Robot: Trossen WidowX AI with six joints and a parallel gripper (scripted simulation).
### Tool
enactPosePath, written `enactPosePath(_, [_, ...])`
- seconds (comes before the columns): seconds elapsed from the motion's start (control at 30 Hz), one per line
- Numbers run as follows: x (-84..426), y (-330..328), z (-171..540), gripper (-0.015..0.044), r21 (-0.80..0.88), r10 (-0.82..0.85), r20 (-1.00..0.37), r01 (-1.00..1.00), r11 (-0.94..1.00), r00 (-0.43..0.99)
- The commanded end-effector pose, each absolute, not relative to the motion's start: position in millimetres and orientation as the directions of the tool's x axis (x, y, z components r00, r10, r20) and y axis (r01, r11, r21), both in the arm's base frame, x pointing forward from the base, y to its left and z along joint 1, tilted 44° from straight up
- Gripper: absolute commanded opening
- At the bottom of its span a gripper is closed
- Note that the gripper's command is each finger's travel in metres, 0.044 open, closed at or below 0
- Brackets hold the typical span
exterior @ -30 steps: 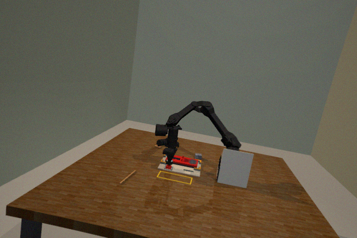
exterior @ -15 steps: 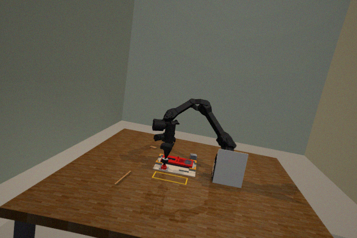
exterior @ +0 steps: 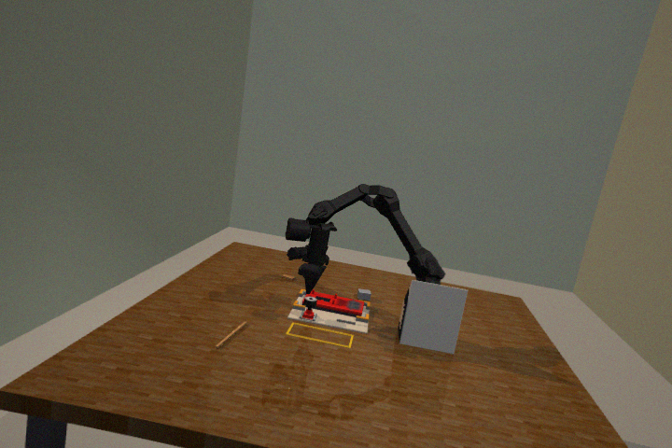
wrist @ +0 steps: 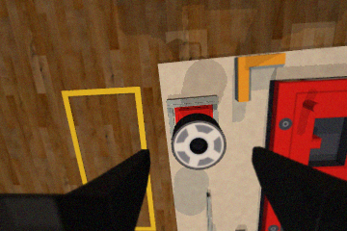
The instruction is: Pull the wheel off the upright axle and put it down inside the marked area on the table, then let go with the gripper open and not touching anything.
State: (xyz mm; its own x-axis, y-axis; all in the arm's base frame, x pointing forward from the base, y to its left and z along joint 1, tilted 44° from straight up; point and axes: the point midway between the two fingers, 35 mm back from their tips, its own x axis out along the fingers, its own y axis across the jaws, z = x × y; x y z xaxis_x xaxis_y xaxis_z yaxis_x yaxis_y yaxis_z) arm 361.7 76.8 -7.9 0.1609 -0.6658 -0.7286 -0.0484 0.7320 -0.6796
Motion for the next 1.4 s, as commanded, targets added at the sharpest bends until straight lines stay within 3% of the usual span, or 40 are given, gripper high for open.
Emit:
enactPosePath(0.0, [361.0,54.1,-30.7,0.0300,-0.689,-0.677,-0.722,-0.060,0.722,0.144])
enactPosePath(0.2, [361.5,50.2,-34.3,0.0300,-0.690,-0.678,-0.721,-0.060,0.721,0.144])
enactPosePath(0.33, [361.7,51.7,-30.6,0.0195,-0.687,-0.676,-0.724,-0.050,0.725,0.138])
enactPosePath(0.6, [361.7,51.7,-30.6,0.0142,-0.687,-0.676,-0.724,-0.050,0.725,0.138])
enactPosePath(0.8, [361.6,52.5,-29.9,0.0000,-0.687,-0.676,-0.724,-0.050,0.725,0.138])
enactPosePath(1.37, [361.0,56.4,-26.0,0.0000,-0.687,-0.676,-0.724,-0.052,0.725,0.139])
